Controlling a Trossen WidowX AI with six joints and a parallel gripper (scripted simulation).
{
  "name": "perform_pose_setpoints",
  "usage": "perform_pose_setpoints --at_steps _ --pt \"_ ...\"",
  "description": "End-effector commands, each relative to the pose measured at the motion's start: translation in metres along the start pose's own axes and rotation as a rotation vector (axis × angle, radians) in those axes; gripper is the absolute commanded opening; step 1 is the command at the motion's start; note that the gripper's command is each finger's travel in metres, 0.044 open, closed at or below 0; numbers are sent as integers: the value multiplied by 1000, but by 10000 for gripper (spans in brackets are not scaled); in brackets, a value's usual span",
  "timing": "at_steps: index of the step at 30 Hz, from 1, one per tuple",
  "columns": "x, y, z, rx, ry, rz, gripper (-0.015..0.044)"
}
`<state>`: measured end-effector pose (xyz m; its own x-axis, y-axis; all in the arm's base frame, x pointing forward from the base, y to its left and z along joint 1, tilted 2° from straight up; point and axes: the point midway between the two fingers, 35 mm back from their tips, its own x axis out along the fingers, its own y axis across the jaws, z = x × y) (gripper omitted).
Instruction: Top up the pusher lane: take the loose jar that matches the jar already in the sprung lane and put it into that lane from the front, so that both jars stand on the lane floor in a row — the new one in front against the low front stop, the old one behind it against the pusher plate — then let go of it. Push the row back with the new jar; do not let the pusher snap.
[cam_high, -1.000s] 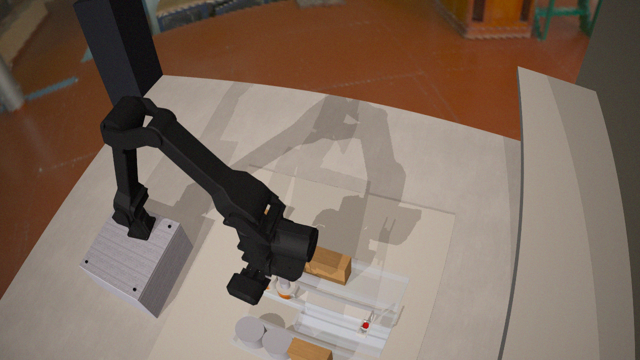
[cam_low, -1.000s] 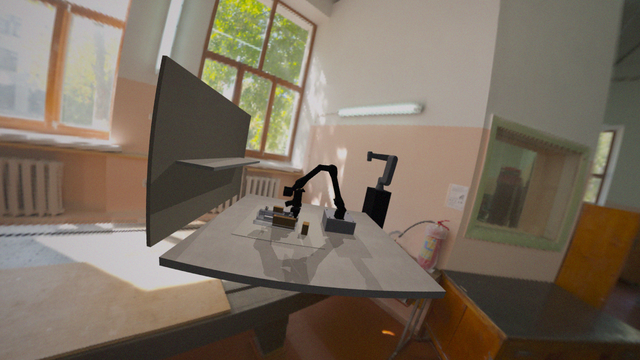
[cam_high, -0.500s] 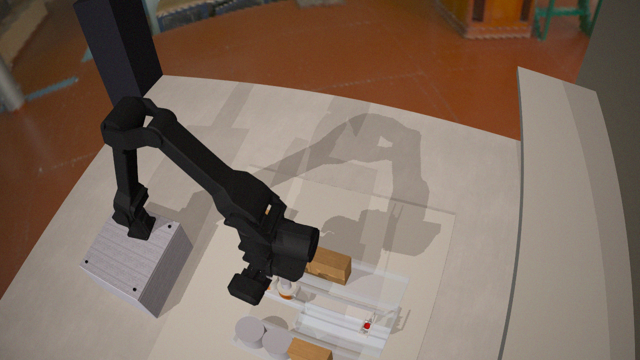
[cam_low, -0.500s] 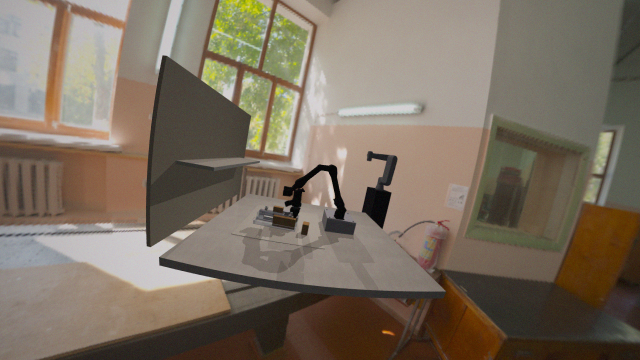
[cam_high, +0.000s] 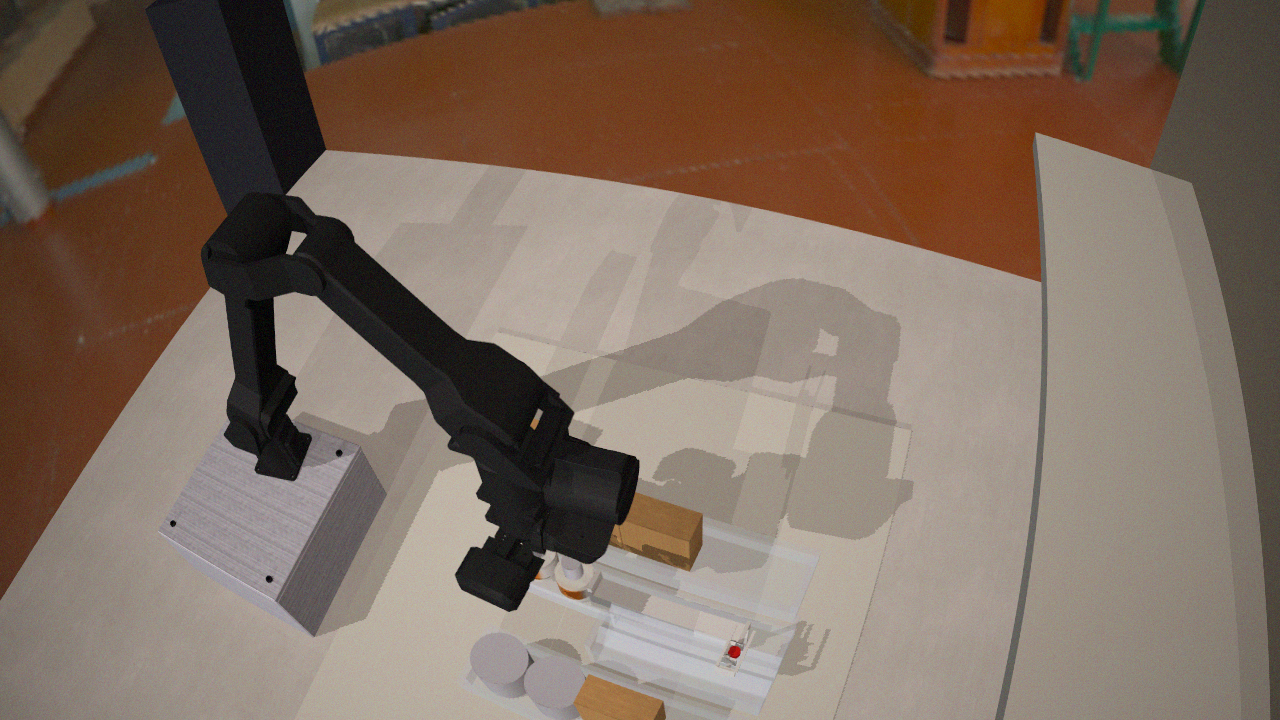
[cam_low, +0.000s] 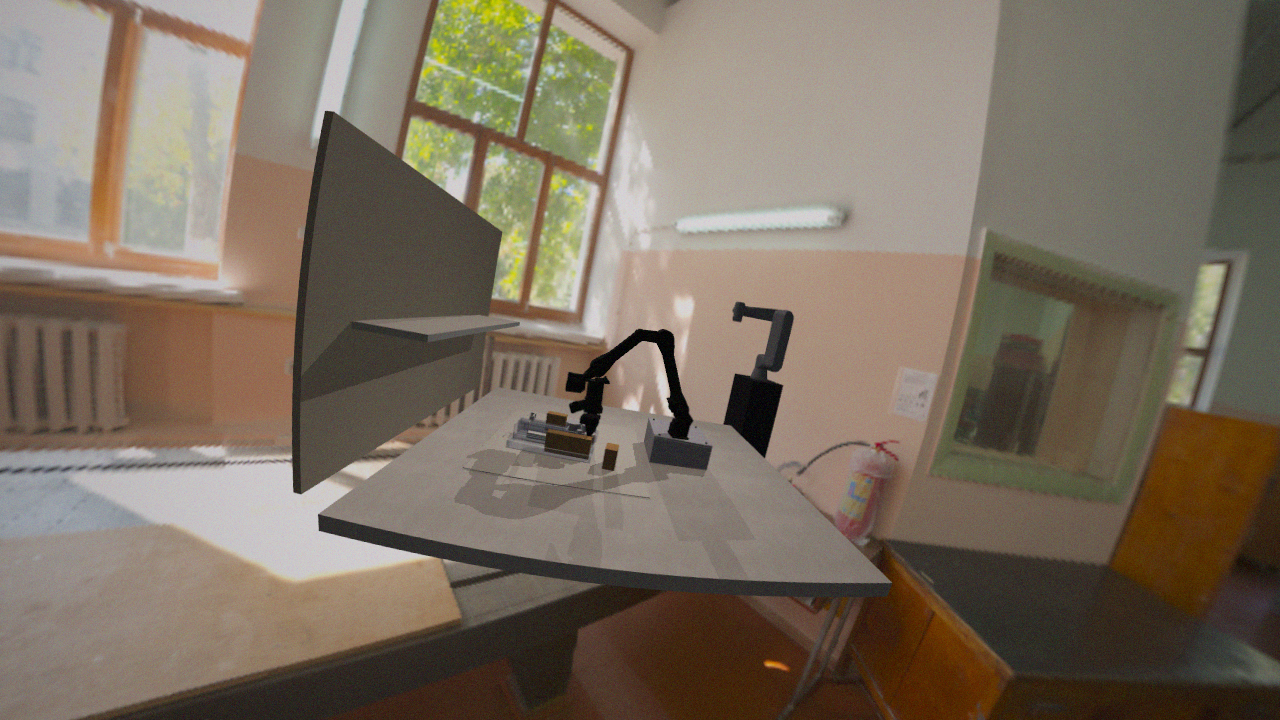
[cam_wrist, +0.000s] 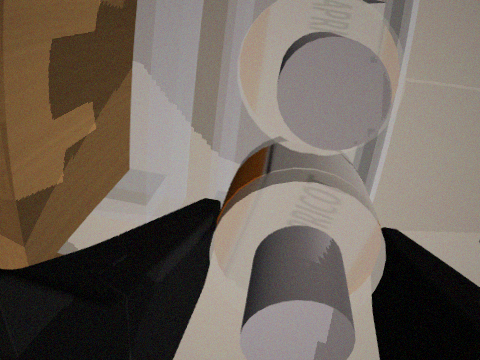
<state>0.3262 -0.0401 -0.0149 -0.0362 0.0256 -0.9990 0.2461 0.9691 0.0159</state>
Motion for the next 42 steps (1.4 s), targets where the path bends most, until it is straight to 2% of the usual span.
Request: perform_pose_setpoints --at_steps 1,42 --pt "-3 1 11 -2 -37 4 0" --pt "-4 1 17 -2 -38 4 0"
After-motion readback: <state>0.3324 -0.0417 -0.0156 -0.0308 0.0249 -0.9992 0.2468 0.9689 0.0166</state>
